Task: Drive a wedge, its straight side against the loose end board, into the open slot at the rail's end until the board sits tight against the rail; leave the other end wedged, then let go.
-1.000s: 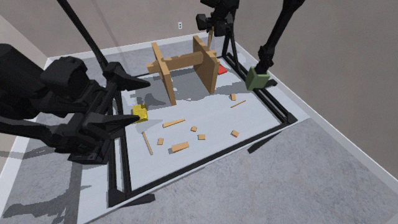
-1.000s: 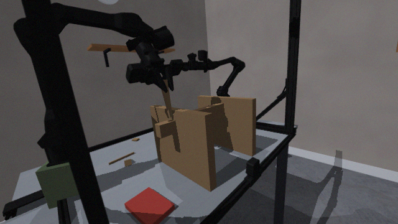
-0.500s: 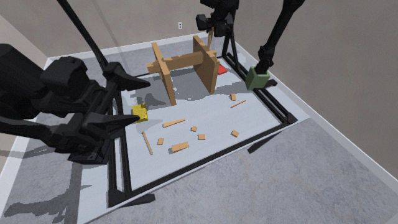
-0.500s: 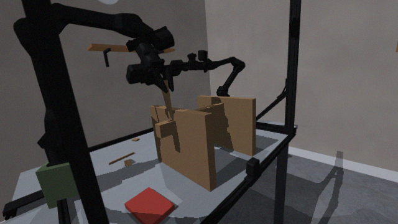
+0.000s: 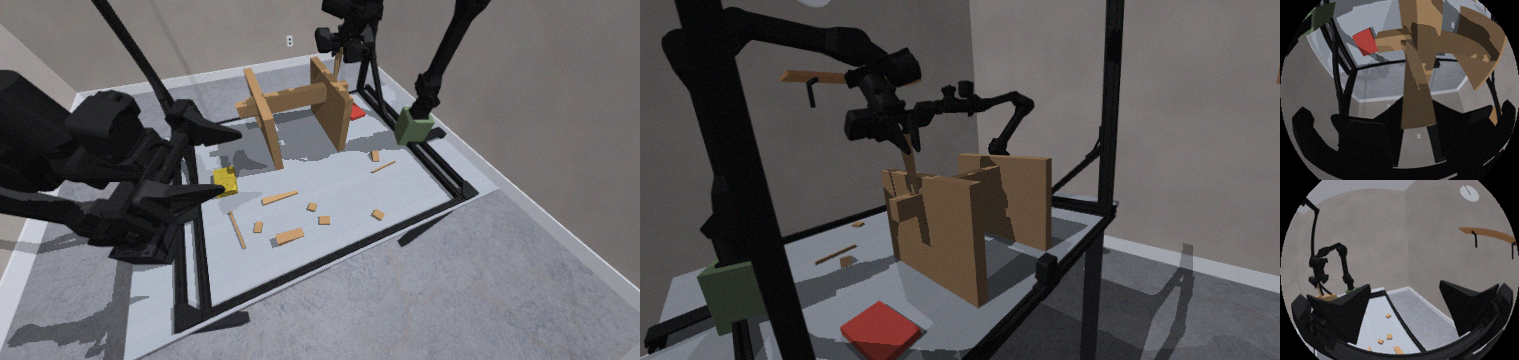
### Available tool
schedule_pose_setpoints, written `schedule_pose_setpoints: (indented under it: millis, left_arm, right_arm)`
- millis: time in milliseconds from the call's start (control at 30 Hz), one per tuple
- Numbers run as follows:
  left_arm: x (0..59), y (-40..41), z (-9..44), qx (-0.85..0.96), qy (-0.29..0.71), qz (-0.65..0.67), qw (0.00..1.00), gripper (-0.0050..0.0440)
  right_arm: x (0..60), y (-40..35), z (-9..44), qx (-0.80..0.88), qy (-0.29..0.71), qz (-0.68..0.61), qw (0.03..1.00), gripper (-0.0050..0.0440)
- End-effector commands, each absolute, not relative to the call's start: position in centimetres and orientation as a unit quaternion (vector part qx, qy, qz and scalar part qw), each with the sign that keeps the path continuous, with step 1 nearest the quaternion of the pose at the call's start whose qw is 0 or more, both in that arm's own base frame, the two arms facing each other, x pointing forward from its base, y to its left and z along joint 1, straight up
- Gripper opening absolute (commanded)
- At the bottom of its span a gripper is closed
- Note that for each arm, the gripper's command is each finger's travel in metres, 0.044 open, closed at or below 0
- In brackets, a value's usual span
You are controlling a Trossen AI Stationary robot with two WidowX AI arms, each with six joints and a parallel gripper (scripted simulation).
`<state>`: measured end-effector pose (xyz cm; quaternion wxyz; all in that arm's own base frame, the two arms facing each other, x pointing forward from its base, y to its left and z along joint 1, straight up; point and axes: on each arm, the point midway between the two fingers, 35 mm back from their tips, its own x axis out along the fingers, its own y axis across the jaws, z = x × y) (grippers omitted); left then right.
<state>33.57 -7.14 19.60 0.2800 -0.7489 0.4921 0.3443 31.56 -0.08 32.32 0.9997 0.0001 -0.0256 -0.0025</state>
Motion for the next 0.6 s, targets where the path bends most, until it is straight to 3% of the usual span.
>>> schedule_pose_setpoints:
  millis: [0, 567]
  left_arm:
    - [33.48, -7.09, 19.28, -0.748, 0.493, 0.346, 0.279, 0.0000]
    - [33.55, -7.15, 19.34, -0.749, 0.492, 0.345, 0.280, 0.0000]
  right_arm:
    - [31.57, 0.00, 32.29, 0.000, -0.025, 0.000, 1.000, 0.0440]
    - [31.57, 0.00, 32.29, 0.000, -0.025, 0.000, 1.000, 0.0440]
